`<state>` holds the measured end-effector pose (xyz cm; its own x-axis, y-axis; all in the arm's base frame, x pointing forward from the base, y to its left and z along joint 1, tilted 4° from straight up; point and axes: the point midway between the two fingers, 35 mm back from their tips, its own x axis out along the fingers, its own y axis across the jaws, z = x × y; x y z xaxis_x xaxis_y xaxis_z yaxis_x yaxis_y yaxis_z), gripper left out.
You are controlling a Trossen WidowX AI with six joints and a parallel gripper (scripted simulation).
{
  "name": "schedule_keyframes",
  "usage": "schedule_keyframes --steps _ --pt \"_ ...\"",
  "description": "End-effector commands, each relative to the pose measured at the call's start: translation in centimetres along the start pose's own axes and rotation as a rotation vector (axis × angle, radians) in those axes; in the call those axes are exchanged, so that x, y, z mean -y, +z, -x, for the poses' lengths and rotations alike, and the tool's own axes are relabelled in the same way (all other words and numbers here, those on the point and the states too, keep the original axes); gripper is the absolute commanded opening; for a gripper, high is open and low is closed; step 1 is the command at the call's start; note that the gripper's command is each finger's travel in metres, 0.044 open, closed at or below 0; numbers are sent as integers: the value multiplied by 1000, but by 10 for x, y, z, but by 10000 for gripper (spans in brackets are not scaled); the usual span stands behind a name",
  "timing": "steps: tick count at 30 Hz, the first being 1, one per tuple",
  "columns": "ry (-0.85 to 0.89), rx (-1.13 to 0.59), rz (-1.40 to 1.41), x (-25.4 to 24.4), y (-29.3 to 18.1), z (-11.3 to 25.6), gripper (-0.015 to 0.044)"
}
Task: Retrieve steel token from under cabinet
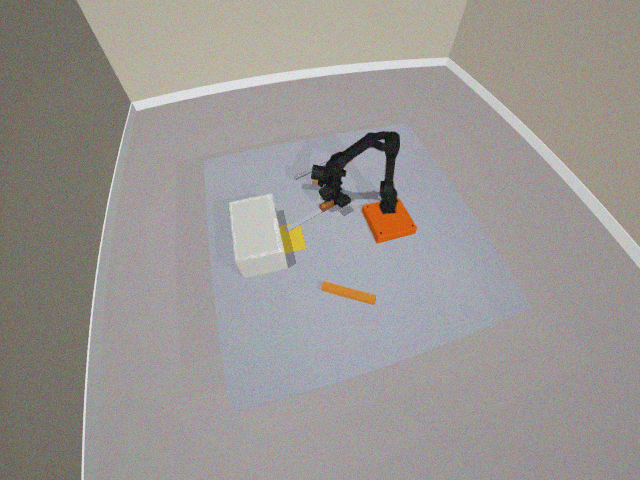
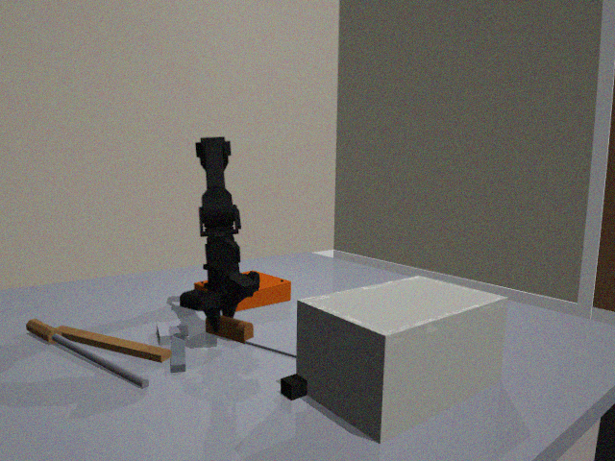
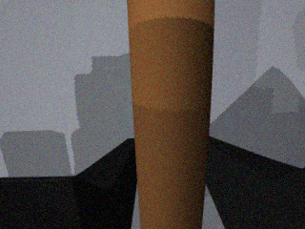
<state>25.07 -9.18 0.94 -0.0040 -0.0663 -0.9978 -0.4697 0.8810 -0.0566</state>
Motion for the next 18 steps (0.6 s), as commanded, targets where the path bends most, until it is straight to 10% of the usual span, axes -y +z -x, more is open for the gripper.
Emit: schedule_keyframes --steps 1,18 --pt "-11 2 -11 8 0 2 0" --pt "-12 2 -11 17 -1 2 0"
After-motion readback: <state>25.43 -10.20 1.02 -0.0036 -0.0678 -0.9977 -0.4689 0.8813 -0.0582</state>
